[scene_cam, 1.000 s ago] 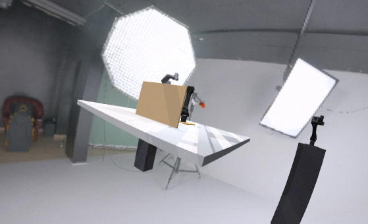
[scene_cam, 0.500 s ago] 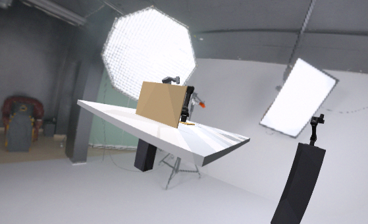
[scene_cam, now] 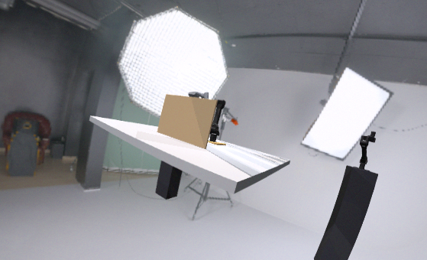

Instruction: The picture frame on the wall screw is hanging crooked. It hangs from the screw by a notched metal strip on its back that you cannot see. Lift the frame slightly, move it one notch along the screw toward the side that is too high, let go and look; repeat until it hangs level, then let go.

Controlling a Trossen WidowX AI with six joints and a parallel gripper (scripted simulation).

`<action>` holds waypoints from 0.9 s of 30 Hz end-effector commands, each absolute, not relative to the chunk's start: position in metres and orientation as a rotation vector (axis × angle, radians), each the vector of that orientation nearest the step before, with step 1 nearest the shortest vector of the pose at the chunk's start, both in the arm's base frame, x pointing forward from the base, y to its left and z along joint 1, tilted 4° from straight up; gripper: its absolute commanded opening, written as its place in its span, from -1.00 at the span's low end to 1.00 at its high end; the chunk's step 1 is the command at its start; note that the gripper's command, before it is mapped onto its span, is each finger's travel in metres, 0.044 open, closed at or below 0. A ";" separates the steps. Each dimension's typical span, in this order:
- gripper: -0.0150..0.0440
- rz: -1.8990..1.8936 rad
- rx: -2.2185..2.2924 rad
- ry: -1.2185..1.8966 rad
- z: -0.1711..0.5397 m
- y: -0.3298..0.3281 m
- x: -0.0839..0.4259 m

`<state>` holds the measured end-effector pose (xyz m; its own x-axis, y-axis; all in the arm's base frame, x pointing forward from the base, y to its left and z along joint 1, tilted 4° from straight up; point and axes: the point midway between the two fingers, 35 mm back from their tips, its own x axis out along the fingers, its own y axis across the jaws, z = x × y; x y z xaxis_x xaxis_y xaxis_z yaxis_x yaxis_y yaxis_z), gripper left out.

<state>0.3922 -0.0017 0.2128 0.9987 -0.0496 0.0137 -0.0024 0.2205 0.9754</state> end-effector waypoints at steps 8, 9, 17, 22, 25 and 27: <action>-0.49 -0.031 1.427 -0.046 0.212 -0.002 0.392; -0.49 -0.031 1.432 -0.046 0.212 -0.002 0.392; -0.49 -0.030 1.474 -0.047 0.211 -0.002 0.392; -0.49 -0.029 1.500 -0.048 0.211 -0.002 0.392; -0.49 -0.029 1.516 -0.048 0.211 -0.002 0.392; -0.49 -0.028 1.529 -0.048 0.211 -0.002 0.392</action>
